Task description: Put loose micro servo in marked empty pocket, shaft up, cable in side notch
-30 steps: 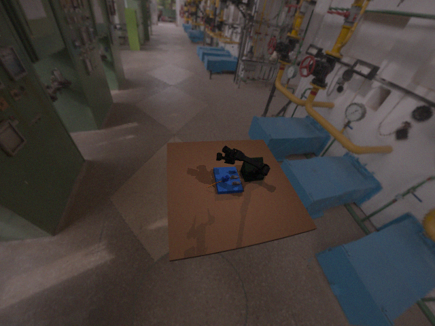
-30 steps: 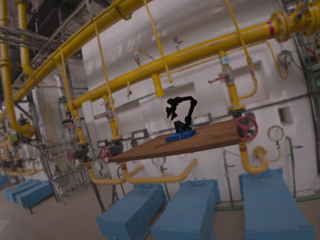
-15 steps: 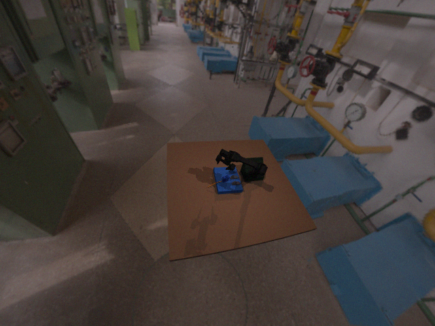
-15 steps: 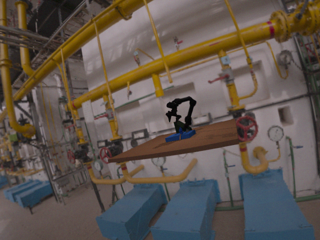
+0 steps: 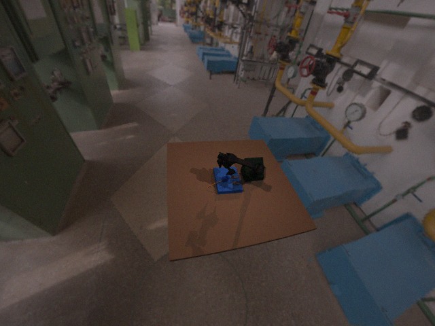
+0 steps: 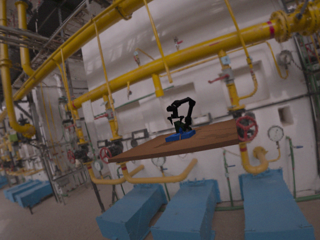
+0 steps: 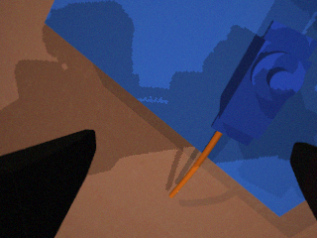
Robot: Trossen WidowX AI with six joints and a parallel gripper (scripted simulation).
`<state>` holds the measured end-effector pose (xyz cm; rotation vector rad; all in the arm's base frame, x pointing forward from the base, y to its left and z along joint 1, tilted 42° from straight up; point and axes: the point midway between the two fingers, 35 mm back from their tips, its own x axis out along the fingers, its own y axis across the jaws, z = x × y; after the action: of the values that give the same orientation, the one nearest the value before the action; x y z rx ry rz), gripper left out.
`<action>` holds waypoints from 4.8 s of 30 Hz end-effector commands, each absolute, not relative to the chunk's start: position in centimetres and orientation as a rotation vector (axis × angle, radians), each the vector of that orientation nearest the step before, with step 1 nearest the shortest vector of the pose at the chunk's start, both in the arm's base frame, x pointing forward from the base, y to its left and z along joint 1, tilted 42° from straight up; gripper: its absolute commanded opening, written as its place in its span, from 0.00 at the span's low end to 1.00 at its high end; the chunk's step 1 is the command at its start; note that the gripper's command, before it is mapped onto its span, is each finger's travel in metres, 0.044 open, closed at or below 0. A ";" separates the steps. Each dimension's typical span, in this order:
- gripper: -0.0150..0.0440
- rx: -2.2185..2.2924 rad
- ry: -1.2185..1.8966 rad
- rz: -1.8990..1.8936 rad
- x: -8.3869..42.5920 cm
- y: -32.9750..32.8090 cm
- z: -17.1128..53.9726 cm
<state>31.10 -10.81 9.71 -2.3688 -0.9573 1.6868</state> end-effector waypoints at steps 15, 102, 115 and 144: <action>1.00 -1.958 -0.740 1.694 30.6 -7.5 9.4; 0.25 -1.960 -0.736 1.699 27.2 -13.2 2.1; 0.25 -2.061 -0.888 1.687 27.0 -14.3 1.1; 0.25 -2.590 -2.023 1.340 27.0 -14.3 1.1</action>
<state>27.05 -14.08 1.15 -2.5523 -1.9118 1.3860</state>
